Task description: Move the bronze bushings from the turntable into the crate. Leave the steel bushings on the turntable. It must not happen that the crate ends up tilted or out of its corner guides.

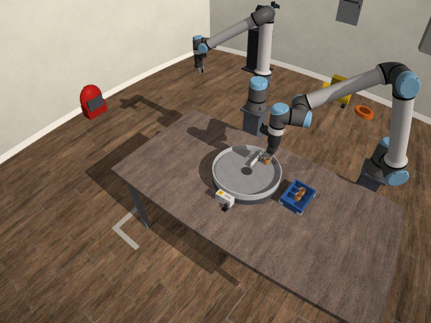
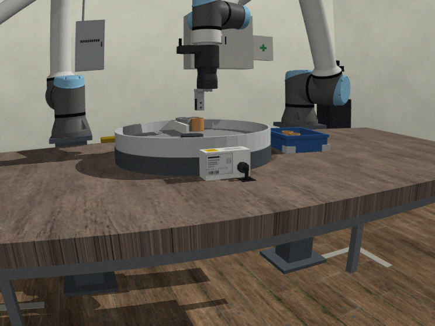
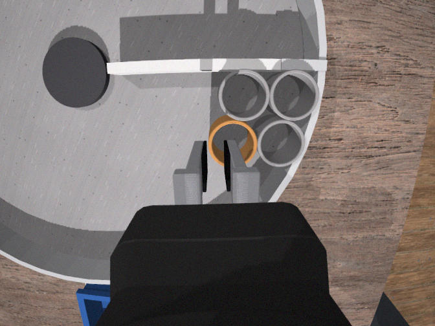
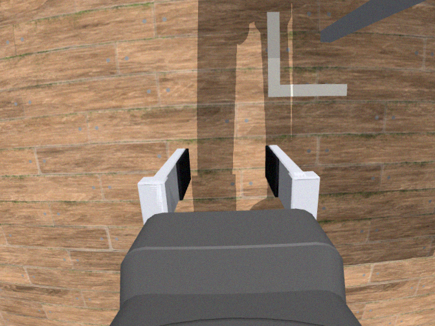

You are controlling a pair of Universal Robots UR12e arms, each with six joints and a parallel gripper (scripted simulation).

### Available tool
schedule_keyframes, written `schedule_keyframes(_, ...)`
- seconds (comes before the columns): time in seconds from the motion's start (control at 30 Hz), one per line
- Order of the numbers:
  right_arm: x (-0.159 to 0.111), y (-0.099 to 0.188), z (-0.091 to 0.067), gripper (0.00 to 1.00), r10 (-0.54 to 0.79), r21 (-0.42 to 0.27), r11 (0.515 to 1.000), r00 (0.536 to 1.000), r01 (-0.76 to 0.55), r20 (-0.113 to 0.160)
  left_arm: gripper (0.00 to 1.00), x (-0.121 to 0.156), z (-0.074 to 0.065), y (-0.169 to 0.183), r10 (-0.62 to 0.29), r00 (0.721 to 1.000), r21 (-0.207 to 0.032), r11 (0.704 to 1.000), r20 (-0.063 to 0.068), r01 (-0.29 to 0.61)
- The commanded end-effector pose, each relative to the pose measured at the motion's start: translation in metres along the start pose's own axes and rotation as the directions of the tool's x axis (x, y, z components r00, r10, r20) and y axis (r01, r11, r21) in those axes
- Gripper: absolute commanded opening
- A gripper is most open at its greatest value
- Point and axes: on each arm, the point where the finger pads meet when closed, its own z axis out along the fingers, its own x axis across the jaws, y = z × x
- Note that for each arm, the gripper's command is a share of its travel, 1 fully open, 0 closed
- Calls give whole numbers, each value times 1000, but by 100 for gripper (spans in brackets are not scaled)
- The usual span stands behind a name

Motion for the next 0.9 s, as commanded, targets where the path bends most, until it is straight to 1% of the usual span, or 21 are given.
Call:
schedule_keyframes(0.0,-1,-2,1,100,0,0,1000,1000,0,-1,36,1,-5,-4,2,1000,6,1000,4,-2)
schedule_keyframes(0.87,-1,-2,1,100,0,0,1000,1000,0,-1,36,-3,-4,-4,0,1000,5,1000,3,0)
